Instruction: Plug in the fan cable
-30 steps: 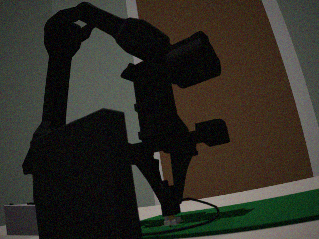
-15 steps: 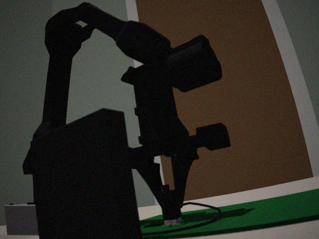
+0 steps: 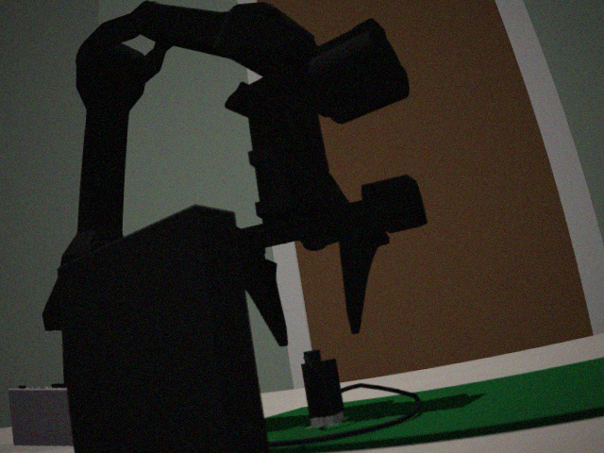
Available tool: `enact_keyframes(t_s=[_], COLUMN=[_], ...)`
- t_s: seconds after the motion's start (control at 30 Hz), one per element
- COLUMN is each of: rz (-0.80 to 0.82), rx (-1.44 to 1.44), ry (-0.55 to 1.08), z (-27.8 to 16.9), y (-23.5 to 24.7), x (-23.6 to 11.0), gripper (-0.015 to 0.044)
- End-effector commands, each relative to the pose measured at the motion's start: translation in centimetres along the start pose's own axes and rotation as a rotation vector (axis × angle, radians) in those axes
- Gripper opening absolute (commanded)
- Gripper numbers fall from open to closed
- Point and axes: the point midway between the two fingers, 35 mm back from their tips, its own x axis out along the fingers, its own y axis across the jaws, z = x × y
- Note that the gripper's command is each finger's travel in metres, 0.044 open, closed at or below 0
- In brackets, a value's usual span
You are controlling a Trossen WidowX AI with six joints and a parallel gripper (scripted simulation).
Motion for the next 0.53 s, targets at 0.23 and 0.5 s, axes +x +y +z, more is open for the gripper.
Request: enact_keyframes(t_s=[0.23, 0.5], rz=[-0.002, -0.002], rx=[-0.001, 0.000], ry=[-0.006, -0.012], z=[5.0, 12.0], y=[0.3, 2.3], x=[-1.4, -1.4], gripper=[0.0260, 0.0260])
